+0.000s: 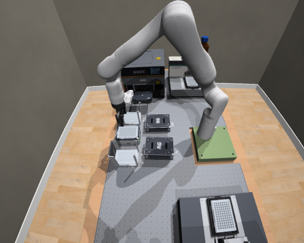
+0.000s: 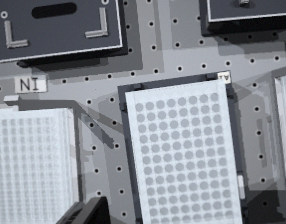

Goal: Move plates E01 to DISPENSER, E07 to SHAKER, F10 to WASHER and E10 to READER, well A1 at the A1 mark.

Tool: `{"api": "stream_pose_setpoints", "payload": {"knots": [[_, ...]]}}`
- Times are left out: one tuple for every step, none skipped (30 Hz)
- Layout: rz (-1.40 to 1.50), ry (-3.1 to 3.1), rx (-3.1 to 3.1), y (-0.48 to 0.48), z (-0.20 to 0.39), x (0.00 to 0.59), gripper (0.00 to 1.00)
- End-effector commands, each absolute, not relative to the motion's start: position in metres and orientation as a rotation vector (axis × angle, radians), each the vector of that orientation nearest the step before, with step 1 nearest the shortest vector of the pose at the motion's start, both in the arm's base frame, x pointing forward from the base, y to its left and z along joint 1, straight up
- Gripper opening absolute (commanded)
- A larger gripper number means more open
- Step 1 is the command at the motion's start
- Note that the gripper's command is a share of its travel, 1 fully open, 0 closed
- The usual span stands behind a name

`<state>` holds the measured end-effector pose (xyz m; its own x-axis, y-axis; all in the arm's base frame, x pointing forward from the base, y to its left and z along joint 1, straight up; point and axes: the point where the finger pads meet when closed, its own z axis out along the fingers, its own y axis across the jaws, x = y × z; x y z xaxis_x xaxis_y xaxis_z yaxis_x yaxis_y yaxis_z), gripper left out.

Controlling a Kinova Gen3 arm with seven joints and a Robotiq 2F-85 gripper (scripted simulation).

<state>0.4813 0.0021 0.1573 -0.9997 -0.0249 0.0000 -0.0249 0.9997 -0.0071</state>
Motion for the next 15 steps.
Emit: {"api": "stream_pose_setpoints", "payload": {"knots": [[-0.011,3.140,-0.039,0.002,0.155,0.482,1.00],[-0.011,3.140,-0.039,0.002,0.154,0.482,1.00],[-0.011,3.140,-0.039,0.002,0.153,0.482,1.00],[-0.011,3.140,-0.039,0.002,0.151,0.482,1.00],[-0.011,3.140,-0.039,0.002,0.150,0.482,1.00],[-0.011,3.140,-0.039,0.002,0.149,0.482,1.00],[-0.011,3.140,-0.039,0.002,0.147,0.482,1.00],[-0.011,3.140,-0.039,0.002,0.146,0.482,1.00],[-0.011,3.140,-0.039,0.002,0.145,0.482,1.00],[-0.011,3.140,-0.039,0.002,0.143,0.482,1.00],[-0.011,3.140,-0.039,0.002,0.142,0.482,1.00],[-0.011,3.140,-0.039,0.002,0.141,0.482,1.00],[-0.011,3.140,-0.039,0.002,0.139,0.482,1.00],[-0.011,3.140,-0.039,0.002,0.138,0.482,1.00],[-0.011,3.140,-0.039,0.002,0.138,0.482,1.00]]}}
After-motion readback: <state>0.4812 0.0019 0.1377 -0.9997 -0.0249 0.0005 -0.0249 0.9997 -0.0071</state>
